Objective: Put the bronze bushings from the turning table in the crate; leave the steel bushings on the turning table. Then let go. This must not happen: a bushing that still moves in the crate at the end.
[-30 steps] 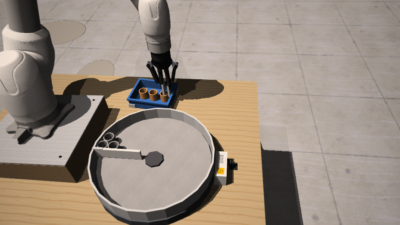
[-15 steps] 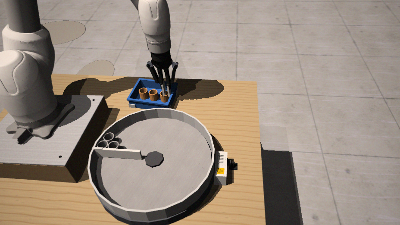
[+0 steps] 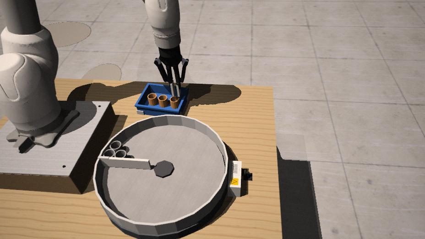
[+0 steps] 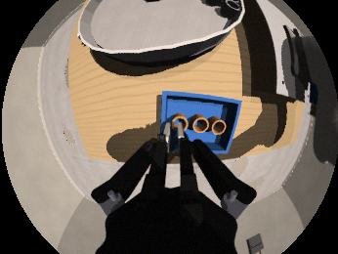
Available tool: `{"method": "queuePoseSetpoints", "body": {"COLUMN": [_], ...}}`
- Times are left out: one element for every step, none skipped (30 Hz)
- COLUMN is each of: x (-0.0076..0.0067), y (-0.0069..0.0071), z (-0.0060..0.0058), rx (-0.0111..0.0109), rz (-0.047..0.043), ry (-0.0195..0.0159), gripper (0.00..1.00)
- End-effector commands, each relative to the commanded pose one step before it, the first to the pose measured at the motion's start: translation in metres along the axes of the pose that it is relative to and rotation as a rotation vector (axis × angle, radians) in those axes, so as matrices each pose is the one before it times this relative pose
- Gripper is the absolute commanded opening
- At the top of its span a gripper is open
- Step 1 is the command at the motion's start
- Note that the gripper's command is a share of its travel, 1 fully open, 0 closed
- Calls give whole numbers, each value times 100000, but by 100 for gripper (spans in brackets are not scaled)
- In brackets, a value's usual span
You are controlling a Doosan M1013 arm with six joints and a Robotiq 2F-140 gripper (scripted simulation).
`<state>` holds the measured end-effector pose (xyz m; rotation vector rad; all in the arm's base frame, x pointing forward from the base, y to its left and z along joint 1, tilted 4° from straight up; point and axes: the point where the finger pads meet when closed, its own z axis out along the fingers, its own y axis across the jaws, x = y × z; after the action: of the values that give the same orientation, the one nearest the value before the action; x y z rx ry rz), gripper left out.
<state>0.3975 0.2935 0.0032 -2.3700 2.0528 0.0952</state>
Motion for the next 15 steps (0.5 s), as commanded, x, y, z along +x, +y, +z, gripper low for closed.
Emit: {"method": "queuePoseSetpoints", "body": {"x": [-5,0,0,0,0,0,0,0,0,0,0,0,0,0,0], "y": [3,0,0,0,0,0,0,0,0,0,0,0,0,0,0], "z": [-838,0,-488,-491,-487,-477,-461,-438,-409,-374,-336,-293,-247,-201,0], "rx": [-26,0,0,0,0,0,0,0,0,0,0,0,0,0,0], "rz": [-2,0,0,0,0,0,0,0,0,0,0,0,0,0,0], "ry": [-15,0,0,0,0,0,0,0,0,0,0,0,0,0,0], "gripper": [10,10,10,10,10,10,10,10,10,10,10,10,10,10,10]}}
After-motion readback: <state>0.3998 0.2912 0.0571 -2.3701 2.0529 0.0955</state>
